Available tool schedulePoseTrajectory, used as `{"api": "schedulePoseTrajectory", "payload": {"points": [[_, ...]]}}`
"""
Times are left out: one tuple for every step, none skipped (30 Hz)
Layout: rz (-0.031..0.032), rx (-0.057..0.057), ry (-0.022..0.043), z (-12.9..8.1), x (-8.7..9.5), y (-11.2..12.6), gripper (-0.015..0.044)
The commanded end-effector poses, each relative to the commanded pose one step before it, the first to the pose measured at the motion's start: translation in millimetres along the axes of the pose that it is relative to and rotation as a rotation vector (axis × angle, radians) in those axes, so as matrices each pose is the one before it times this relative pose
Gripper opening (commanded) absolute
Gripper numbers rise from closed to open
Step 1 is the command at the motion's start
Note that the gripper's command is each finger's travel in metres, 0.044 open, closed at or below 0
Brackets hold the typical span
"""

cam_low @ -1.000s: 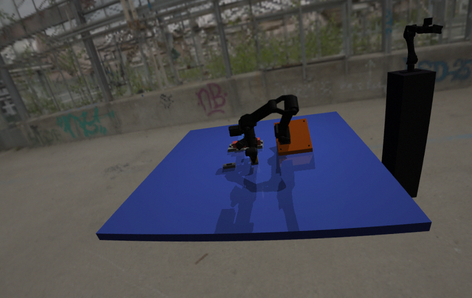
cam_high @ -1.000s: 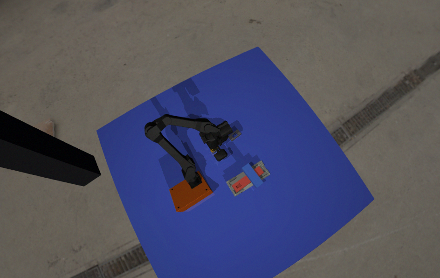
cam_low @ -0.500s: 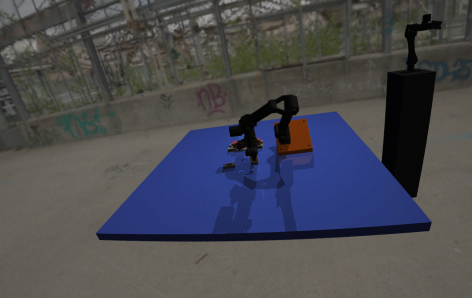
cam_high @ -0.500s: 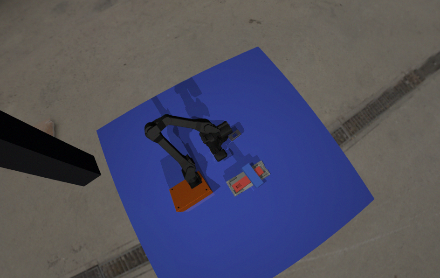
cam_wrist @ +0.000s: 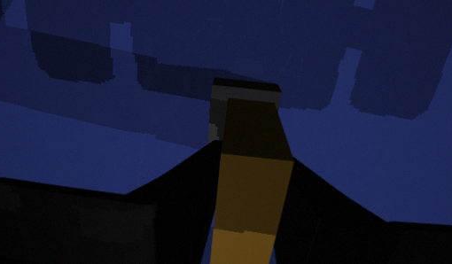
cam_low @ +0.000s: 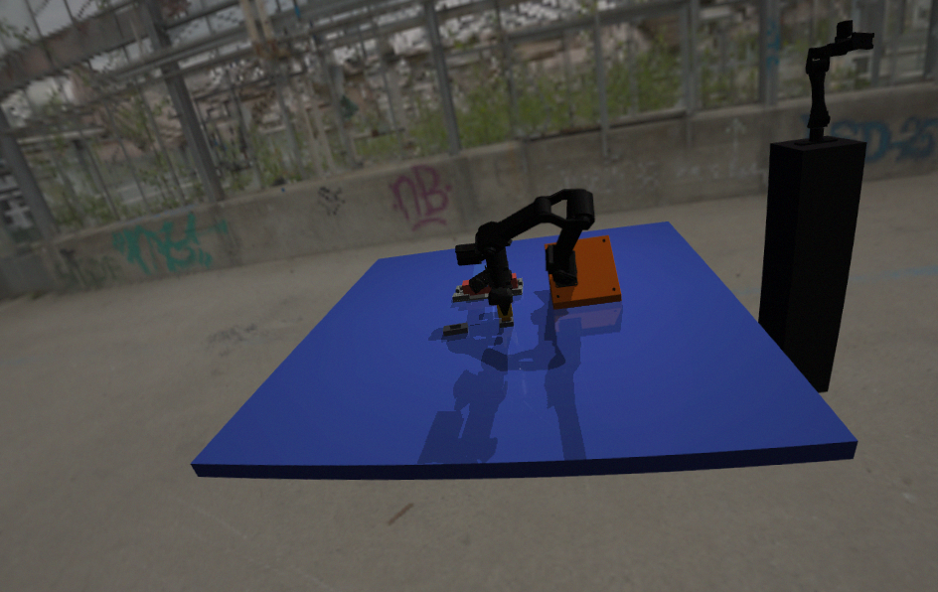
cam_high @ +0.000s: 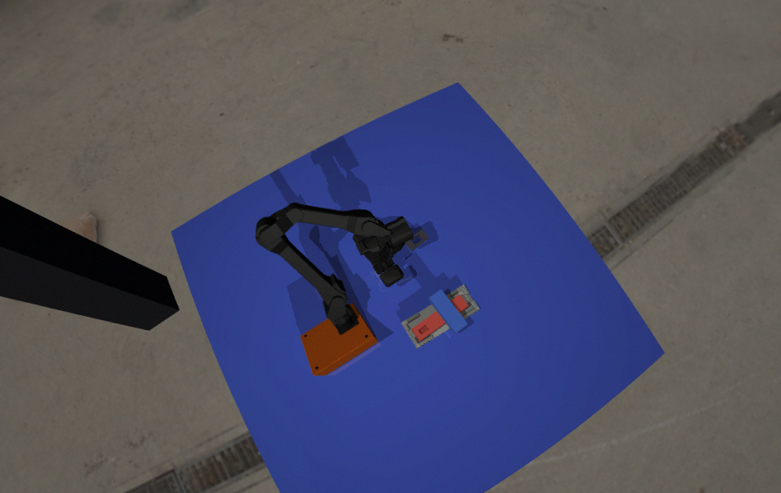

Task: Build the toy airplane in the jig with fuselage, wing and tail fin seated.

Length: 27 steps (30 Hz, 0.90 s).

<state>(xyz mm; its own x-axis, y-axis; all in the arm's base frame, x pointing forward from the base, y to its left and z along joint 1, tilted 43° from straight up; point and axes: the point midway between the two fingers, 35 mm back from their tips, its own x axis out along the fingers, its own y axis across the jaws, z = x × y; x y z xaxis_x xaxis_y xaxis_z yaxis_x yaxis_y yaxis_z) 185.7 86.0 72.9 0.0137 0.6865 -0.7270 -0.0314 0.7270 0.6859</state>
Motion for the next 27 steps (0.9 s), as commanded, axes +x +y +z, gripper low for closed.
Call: {"api": "schedulePoseTrajectory", "payload": {"points": [[-0.0121, -0.0072, -0.01938, 5.64, -14.01, 0.34, 0.0], [-0.00196, 0.0024, -0.00101, 0.65, -3.02, -0.26, 0.0], [-0.00189, 0.0024, -0.00096, 0.61, -3.03, -0.25, 0.0], [-0.00181, 0.0024, -0.00092, 0.56, -3.04, -0.24, 0.0], [-0.00174, 0.0024, -0.00088, 0.52, -3.06, -0.23, 0.0], [-0.00166, 0.0024, -0.00084, 0.48, -3.07, -0.22, 0.0], [-0.00158, 0.0024, -0.0008, 0.43, -3.08, -0.21, 0.0], [-0.0015, 0.0024, -0.00076, 0.39, -3.09, -0.2, 0.0], [-0.00143, 0.0024, -0.00072, 0.34, -3.1, -0.18, 0.0], [-0.00142, 0.0026, -0.00056, 0.32, -3.11, -0.17, 0.0], [-0.00134, 0.0026, -0.00052, 0.27, -3.13, -0.15, 0.0], [-0.00125, 0.0026, -0.00049, 0.23, -3.13, -0.14, 0.0], [-0.00117, 0.0026, -0.00045, 0.18, -3.14, -0.12, 0.0], [-0.00109, 0.0026, -0.00042, 0.14, -3.15, -0.11, 0.0], [-0.001, 0.0026, -0.00039, 0.09, -3.16, -0.09, 0.0], [-0.00092, 0.0026, -0.00036, 0.05, -3.16, -0.08, 0.0], [-0.00083, 0.0025, -0.00034, 0.01, -3.17, -0.06, 0.0], [-0.00075, 0.0025, -0.00031, -0.04, -3.18, -0.04, 0.0], [-0.00066, 0.0025, -0.00029, -0.08, -3.18, -0.02, 0.0], [-0.00057, 0.0025, -0.00026, -0.12, -3.18, 0.0, 0.0], [-0.00049, 0.0025, -0.00024, -0.17, -3.19, 0.02, 0.0], [-0.0004, 0.0025, -0.00022, -0.21, -3.19, 0.04, 0.0], [-0.00031, 0.0025, -0.0002, -0.25, -3.19, 0.06, 0.0], [-0.00022, 0.0025, -0.00018, -0.3, -3.19, 0.08, 0.0], [-0.00013, 0.0025, -0.00017, -0.34, -3.19, 0.11, 0.0], [-0.00004, 0.0025, -0.00015, -0.38, -3.19, 0.13, 0.0], [0.00005, 0.0024, -0.00014, -0.42, -3.19, 0.15, 0.0]]}}
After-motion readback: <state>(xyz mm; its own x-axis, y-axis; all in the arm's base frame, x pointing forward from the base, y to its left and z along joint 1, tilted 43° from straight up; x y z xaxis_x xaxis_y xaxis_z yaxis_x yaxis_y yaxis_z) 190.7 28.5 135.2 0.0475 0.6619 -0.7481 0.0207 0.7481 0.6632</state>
